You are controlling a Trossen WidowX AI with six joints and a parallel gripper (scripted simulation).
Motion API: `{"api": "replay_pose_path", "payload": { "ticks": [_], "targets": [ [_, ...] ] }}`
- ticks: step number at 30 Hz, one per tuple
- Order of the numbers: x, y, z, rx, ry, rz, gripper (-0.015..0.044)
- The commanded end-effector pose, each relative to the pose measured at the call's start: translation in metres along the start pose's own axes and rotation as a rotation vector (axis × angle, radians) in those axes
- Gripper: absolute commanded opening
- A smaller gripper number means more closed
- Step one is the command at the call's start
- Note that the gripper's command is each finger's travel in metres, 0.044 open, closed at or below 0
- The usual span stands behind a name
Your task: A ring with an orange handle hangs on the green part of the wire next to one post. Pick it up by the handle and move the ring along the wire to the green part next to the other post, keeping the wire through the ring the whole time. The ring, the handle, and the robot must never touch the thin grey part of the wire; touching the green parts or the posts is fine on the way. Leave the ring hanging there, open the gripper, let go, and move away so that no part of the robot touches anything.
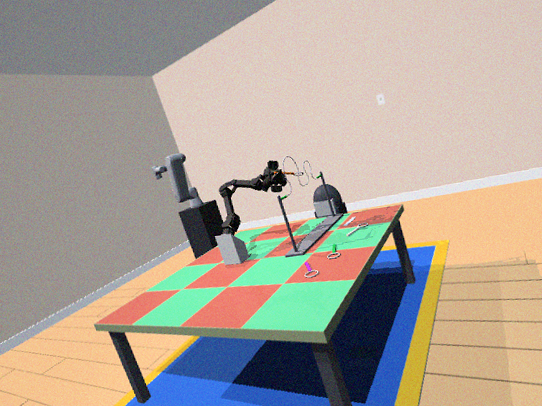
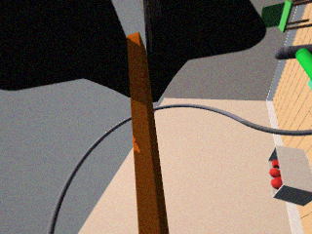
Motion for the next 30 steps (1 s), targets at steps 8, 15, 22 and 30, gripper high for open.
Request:
{"api": "replay_pose_path", "payload": {
  "ticks": [8, 15, 22, 30],
  "targets": [
    [-0.0004, -0.0013, -0.0007, 0.106, -0.055, 0.01, -0.015],
    [-0.0009, -0.0018, 0.0004, 0.181, -0.096, 0.019, -0.015],
    [-0.0013, -0.0025, 0.0016, 0.256, -0.139, 0.029, -0.015],
    [-0.002, -0.0035, 0.0029, 0.343, -0.188, 0.04, -0.015]
  ]
}}
Point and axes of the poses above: the point midway between the two fingers, 35 mm back from their tips, its own x axis out along the fingers, its own z axis across the jaws, y = z × x, the point moved 3 cm from there along -x, back along the fingers, and after that the axes turned 1 degree about -x, right-handed, at the moved point
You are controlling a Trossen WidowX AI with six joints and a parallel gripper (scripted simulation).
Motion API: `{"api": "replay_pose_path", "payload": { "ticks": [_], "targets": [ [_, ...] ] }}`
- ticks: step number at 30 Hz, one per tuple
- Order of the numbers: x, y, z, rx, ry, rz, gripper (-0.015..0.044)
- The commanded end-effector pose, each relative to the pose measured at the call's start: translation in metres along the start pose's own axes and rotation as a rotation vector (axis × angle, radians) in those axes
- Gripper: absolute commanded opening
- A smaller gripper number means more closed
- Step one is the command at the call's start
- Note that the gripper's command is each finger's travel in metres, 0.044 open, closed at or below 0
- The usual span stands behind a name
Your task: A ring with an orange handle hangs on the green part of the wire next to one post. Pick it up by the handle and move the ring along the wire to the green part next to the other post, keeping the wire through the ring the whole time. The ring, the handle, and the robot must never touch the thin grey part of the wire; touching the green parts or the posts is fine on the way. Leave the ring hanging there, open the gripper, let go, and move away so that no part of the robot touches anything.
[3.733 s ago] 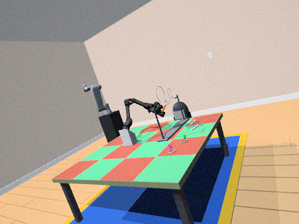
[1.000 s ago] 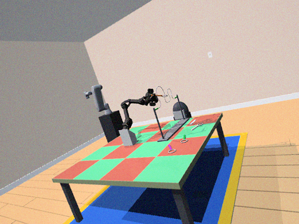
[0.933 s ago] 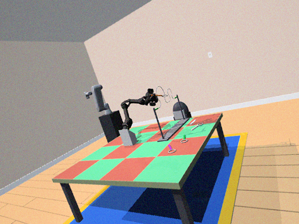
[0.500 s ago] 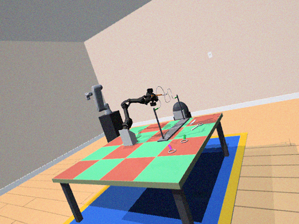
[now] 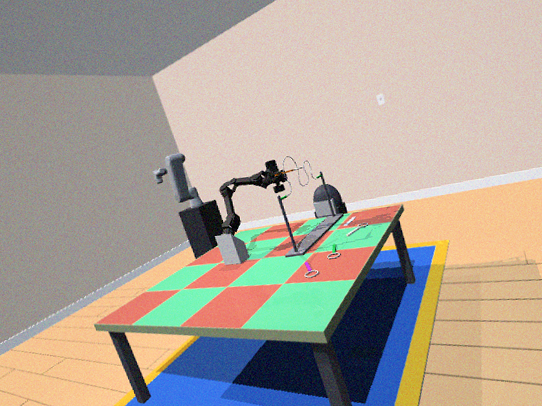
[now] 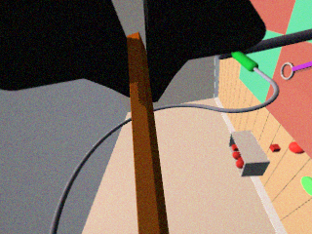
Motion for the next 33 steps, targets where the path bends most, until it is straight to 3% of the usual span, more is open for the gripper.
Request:
{"api": "replay_pose_path", "payload": {
  "ticks": [1, 33],
  "targets": [
    [-0.0002, -0.001, 0.0002, 0.045, -0.022, 0.002, -0.015],
    [-0.0025, -0.0041, 0.0061, 0.39, -0.22, 0.047, -0.015]
  ]
}}
Point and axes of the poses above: the point midway between the two fingers, 35 mm back from their tips, its own x axis out along the fingers, its own z axis across the jaws, y = z × x, the point moved 3 cm from there along -x, back along the fingers, and after that the axes turned 1 degree about -x, right-handed, at the moved point
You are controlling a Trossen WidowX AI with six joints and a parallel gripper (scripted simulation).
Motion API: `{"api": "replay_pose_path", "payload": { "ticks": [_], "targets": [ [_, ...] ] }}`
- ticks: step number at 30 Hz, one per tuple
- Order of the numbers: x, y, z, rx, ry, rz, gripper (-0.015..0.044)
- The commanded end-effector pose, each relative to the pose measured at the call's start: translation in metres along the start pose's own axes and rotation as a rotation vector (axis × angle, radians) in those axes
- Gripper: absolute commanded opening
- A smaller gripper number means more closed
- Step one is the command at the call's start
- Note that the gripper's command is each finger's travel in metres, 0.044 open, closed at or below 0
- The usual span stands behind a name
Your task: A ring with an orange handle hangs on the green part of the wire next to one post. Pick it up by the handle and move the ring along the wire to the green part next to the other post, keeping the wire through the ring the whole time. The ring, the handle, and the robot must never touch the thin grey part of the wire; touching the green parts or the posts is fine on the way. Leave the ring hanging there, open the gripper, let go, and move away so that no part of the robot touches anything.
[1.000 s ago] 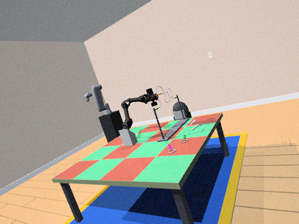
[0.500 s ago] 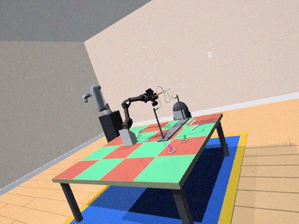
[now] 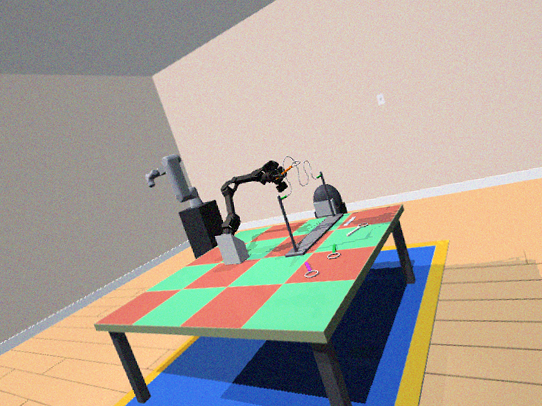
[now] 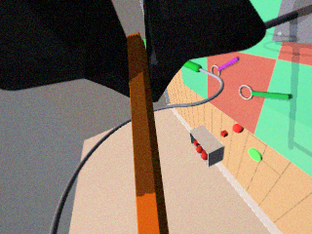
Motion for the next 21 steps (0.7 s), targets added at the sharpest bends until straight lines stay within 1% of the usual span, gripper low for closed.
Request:
{"api": "replay_pose_path", "payload": {
  "ticks": [1, 21],
  "targets": [
    [-0.0003, -0.001, 0.0005, 0.045, -0.023, 0.003, -0.015],
    [-0.0015, -0.0026, 0.0045, 0.26, -0.147, 0.03, -0.015]
  ]
}}
Point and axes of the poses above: the point midway between the two fingers, 35 mm back from their tips, its own x axis out along the fingers, its own z axis across the jaws, y = z × x, the point moved 3 cm from there along -x, back along the fingers, and after that the axes turned 1 degree about -x, right-handed, at the moved point
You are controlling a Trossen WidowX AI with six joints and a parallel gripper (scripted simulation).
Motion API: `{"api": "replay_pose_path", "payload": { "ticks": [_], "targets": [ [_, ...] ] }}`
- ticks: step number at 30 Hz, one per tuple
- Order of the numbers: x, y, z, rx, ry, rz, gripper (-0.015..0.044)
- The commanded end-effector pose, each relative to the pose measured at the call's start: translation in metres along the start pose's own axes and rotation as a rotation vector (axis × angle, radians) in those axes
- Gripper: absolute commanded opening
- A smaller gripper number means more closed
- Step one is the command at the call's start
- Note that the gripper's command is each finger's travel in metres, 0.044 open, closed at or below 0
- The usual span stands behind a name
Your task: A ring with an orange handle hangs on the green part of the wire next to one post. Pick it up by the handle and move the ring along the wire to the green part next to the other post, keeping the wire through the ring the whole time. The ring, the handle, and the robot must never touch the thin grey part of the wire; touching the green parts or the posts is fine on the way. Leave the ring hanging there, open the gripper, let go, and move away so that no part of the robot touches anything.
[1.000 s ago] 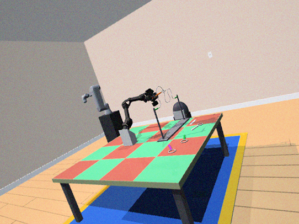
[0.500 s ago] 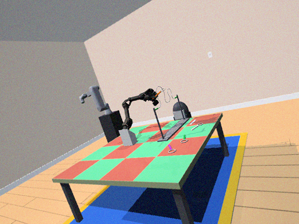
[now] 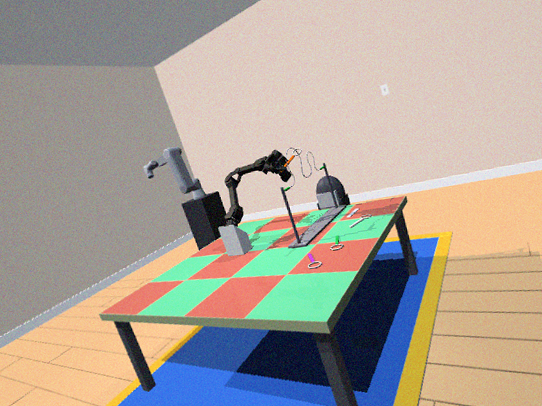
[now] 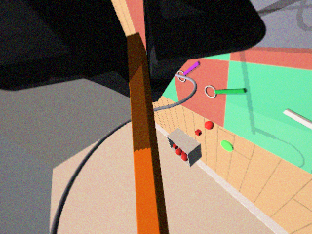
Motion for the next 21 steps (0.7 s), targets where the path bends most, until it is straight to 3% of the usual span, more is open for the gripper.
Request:
{"api": "replay_pose_path", "payload": {
  "ticks": [1, 21],
  "targets": [
    [-0.0004, -0.001, 0.0007, 0.044, -0.024, 0.003, -0.015],
    [-0.0016, -0.0025, 0.0047, 0.259, -0.147, 0.03, -0.015]
  ]
}}
Point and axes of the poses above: the point midway between the two fingers, 35 mm back from their tips, its own x axis out along the fingers, its own z axis across the jaws, y = z × x, the point moved 3 cm from there along -x, back along the fingers, and after that the axes turned 1 degree about -x, right-handed, at the moved point
